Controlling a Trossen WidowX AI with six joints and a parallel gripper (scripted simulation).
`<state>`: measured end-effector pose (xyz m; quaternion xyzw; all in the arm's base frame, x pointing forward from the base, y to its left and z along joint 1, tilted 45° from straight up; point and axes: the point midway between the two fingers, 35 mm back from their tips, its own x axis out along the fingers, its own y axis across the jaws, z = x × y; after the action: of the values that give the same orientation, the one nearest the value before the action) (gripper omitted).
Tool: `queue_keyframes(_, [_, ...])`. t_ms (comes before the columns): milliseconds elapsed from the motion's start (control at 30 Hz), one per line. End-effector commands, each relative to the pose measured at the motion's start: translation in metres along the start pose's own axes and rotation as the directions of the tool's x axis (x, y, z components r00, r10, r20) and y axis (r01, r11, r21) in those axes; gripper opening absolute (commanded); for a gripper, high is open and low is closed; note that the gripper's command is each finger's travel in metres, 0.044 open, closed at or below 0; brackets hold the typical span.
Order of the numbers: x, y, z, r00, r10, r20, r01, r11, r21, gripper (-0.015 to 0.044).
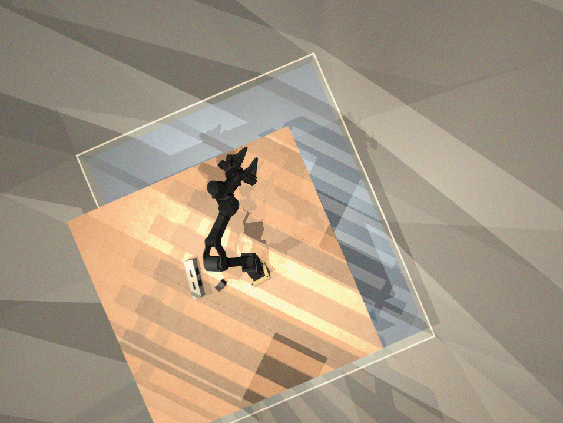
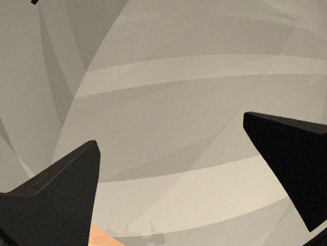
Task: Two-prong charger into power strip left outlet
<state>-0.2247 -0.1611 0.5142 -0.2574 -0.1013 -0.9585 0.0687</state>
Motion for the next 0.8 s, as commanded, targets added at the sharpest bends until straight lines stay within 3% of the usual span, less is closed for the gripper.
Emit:
queue_keyframes(0, [-0.006,0.021,-0.008,0.997,0.070,-0.036,-0.069,0.997,0.017,0.0440])
queue_keyframes(767, [-0.063,0.113,-0.031,0.904,0.388,-0.178,-0.372,0.921,0.119,0.0440])
